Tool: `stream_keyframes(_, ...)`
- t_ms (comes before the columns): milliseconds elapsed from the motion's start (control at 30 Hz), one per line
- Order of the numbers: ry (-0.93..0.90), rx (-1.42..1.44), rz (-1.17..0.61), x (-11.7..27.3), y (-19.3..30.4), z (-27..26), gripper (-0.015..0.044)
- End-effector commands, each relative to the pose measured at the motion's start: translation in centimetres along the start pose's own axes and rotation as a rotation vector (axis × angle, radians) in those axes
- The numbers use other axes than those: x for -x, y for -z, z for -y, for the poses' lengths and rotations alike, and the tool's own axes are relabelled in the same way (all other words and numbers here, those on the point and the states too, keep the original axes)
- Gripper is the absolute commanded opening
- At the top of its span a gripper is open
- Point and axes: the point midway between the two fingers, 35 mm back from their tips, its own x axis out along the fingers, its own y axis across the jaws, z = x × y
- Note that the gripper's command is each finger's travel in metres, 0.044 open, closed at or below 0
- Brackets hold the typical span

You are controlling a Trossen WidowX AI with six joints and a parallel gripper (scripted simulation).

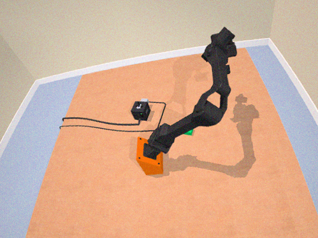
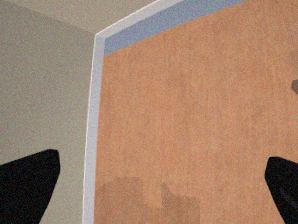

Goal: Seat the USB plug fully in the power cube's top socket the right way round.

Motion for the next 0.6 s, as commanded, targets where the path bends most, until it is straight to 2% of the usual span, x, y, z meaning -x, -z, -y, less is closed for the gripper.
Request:
stream_keyframes(0, 0.027, -0.056, -0.175, -0.8, 7.4, -1.2, 0.0440)
stream_keyframes(133, 0.122, -0.088, -0.362, -0.2, 16.7, -1.4, 0.0440)
stream_keyframes(300, 0.318, -0.116, -0.522, 2.8, 27.7, 0.4, 0.0440)
stream_keyframes(433, 0.505, -0.125, -0.556, 6.3, 34.7, 3.2, 0.0440)
stream_keyframes(567, 0.672, -0.112, -0.506, 10.1, 39.7, 6.7, 0.0440)
